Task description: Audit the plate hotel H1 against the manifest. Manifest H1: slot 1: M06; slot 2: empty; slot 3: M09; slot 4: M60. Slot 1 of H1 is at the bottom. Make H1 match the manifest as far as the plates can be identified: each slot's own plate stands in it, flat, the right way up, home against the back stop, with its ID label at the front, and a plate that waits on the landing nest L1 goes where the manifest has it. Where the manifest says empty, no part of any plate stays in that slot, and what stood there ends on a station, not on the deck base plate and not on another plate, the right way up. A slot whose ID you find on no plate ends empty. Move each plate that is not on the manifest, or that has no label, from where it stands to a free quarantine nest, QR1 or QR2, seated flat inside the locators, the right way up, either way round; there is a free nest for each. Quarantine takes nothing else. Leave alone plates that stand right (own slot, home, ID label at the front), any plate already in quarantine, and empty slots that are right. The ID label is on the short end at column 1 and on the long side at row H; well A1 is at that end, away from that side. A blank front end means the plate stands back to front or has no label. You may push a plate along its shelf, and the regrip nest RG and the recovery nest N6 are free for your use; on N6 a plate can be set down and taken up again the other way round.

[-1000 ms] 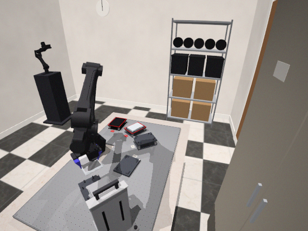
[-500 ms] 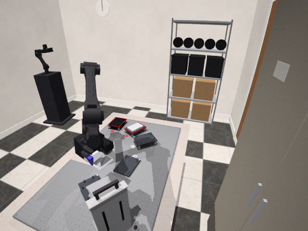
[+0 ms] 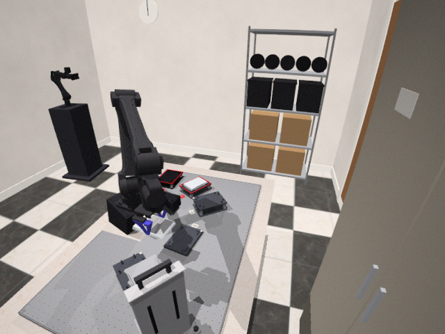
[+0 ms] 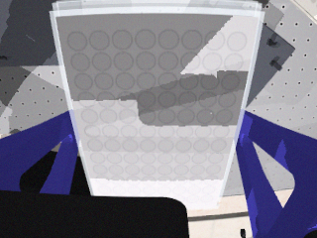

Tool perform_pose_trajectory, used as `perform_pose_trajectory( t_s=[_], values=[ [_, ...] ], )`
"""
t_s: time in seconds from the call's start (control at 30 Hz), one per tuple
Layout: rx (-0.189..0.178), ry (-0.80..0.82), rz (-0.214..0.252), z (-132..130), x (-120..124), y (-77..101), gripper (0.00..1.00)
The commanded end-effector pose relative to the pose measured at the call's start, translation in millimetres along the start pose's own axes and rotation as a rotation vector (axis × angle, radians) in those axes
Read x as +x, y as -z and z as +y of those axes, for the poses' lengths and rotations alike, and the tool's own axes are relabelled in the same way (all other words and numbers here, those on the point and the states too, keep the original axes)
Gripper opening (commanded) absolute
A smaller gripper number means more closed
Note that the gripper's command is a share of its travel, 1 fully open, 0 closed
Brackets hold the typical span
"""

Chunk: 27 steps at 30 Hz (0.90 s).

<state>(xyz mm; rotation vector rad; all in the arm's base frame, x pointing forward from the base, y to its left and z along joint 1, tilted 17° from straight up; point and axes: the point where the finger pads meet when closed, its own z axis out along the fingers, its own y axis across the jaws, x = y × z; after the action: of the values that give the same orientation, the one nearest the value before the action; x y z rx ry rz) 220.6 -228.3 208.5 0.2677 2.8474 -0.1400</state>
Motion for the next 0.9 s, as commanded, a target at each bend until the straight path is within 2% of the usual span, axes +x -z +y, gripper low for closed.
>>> perform_pose_trajectory(
  t_s=[0.0,0.37,0.53,0.63,0.87],
  values=[
    [0.008,0.052,-0.012,8,-3,6.7,0.86],
    [0.009,0.030,-0.019,34,-23,6.7,0.86],
    [0.027,0.032,-0.057,41,-49,21.2,0.86],
    [0.029,0.032,-0.063,43,-54,23.3,0.86],
    [0.022,0.030,-0.062,63,-68,20.4,0.86]
  ],
)
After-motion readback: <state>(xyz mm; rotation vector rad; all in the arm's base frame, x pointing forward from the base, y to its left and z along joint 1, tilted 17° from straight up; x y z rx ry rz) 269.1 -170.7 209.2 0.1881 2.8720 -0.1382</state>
